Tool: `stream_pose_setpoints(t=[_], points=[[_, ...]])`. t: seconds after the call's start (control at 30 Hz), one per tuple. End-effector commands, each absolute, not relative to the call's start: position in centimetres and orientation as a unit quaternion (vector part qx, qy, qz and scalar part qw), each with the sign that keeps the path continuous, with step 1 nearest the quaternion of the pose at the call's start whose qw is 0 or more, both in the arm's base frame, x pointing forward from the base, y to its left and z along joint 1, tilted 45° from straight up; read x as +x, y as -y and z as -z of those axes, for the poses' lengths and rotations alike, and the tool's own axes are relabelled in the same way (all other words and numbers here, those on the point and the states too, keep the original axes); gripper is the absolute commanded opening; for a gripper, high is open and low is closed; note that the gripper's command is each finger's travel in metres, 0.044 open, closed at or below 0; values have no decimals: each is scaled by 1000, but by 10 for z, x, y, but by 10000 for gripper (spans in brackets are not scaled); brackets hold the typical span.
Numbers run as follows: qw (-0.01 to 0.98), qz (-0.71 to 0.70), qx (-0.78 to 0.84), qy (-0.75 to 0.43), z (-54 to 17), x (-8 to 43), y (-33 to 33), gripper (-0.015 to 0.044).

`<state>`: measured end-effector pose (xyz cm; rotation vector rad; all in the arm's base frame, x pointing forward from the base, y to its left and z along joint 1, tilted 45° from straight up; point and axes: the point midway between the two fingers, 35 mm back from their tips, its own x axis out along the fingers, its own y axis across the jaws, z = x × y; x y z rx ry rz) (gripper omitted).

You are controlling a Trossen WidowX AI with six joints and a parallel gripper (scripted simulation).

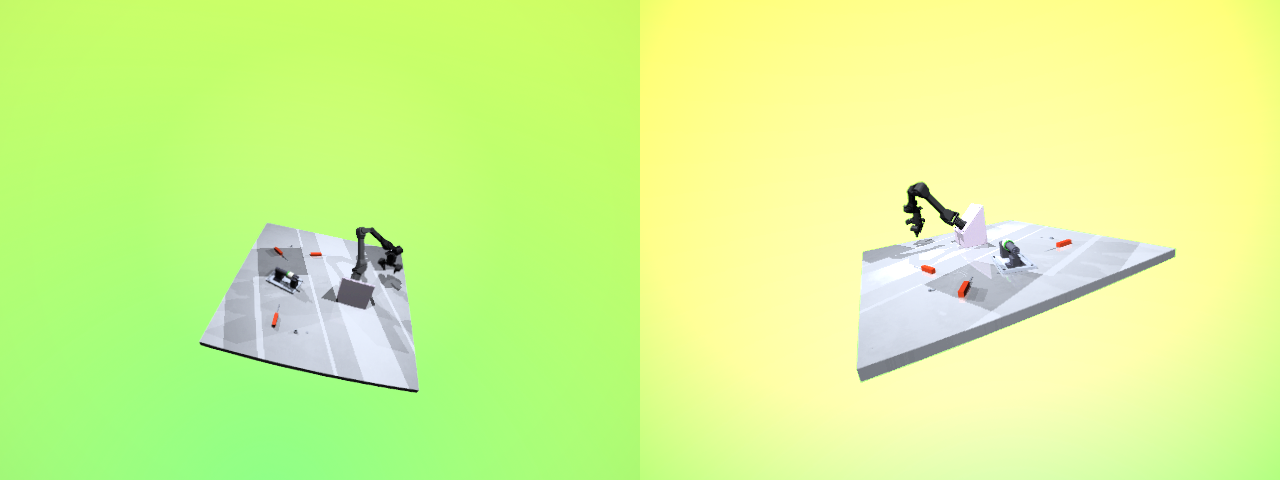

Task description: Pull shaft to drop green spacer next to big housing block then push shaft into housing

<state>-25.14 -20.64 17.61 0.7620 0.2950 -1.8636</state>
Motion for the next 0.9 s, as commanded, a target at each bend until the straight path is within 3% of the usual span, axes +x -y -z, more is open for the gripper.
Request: stream_pose_setpoints(t=[0.0, 0.17, 0.37, 0.87], points=[[526, 779, 318, -124, -176, -252, 207, 426], [524, 788, 280, -162, -184, -264, 213, 440], [589, 750, 226, -198, -203, -229, 264, 440], [790, 571, 46, -217, -277, -25, 374, 440]])
